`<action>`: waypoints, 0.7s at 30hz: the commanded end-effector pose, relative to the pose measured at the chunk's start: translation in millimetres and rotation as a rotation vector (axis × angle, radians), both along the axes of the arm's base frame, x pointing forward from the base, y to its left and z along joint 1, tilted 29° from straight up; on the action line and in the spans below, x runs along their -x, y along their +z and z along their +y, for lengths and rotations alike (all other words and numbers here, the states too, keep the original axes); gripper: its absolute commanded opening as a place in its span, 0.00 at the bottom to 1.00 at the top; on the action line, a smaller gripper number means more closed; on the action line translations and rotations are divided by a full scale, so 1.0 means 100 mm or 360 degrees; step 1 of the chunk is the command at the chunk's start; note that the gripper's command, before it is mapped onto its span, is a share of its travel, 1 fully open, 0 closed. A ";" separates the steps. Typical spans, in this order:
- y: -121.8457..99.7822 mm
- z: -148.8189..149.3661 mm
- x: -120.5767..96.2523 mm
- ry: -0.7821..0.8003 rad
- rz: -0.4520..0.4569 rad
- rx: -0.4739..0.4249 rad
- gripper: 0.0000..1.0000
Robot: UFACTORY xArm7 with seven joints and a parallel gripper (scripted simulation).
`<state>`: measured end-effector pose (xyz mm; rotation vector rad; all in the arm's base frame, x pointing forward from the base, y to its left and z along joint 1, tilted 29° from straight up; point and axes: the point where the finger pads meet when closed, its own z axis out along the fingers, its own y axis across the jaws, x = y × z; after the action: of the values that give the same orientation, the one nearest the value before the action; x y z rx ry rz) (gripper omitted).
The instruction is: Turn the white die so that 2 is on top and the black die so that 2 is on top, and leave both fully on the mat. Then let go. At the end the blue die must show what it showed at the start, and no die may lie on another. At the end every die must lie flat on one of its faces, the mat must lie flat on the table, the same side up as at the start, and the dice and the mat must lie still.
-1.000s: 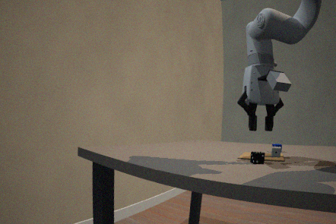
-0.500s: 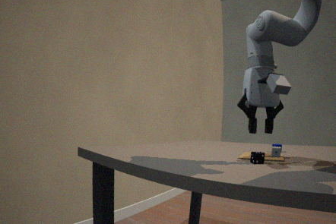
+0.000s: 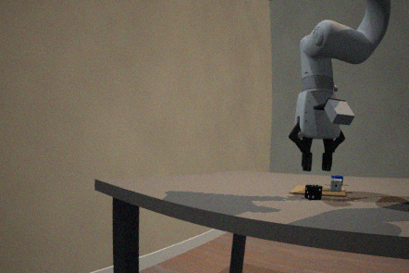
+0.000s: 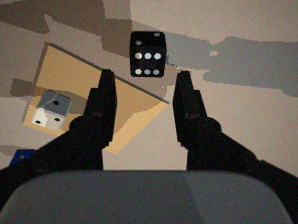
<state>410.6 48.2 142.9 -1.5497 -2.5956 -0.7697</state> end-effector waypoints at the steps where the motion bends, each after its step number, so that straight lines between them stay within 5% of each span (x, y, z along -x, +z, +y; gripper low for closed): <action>1: -0.04 0.01 -0.03 -0.0003 -0.0004 0.0000 0.47; 21: -0.20 0.10 -0.08 -0.0003 -0.0004 0.0000 0.47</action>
<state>416.6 58.0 123.5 -1.5499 -2.5958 -0.7699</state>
